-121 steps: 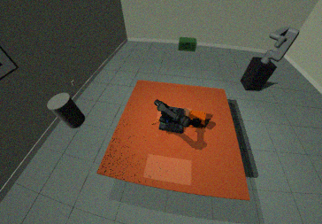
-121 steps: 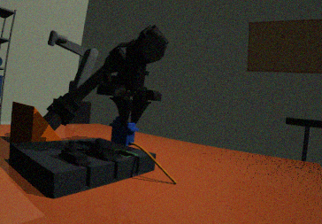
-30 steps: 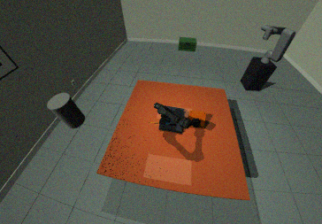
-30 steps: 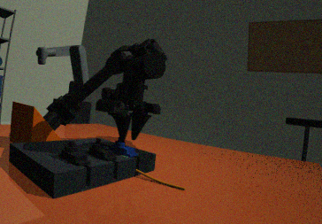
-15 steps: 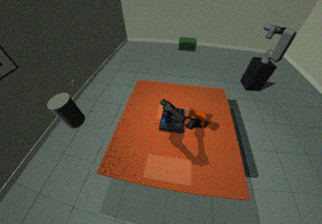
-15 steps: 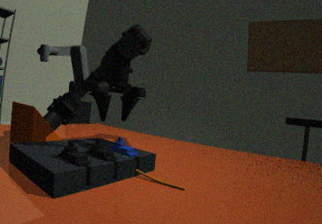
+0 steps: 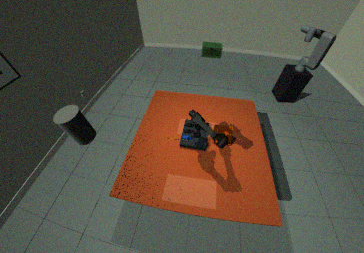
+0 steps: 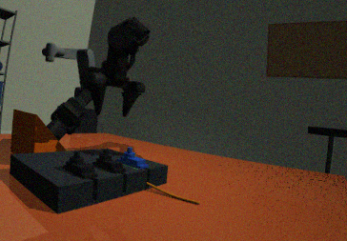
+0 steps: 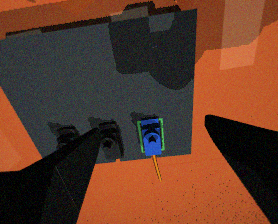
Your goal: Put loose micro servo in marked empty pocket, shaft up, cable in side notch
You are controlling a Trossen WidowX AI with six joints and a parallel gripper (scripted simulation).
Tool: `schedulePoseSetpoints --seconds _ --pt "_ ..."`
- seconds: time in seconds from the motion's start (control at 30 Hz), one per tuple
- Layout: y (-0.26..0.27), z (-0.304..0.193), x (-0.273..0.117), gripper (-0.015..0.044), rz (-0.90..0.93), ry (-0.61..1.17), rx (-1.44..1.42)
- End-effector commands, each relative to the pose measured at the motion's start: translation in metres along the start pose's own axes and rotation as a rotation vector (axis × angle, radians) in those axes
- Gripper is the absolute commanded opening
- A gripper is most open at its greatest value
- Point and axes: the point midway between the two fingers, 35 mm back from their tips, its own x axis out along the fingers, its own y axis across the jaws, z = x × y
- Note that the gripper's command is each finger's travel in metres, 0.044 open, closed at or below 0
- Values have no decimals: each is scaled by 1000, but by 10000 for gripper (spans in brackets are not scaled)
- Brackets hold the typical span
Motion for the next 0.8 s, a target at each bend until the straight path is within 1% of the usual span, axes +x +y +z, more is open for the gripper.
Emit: schedulePoseSetpoints --seconds 0.0,0.1,0.77 --pt "0 -2 -23 440 57 74 -7" --pt "0 -3 -34 440 84 110 -6" --pt "0 -3 -34 440 84 110 -6"
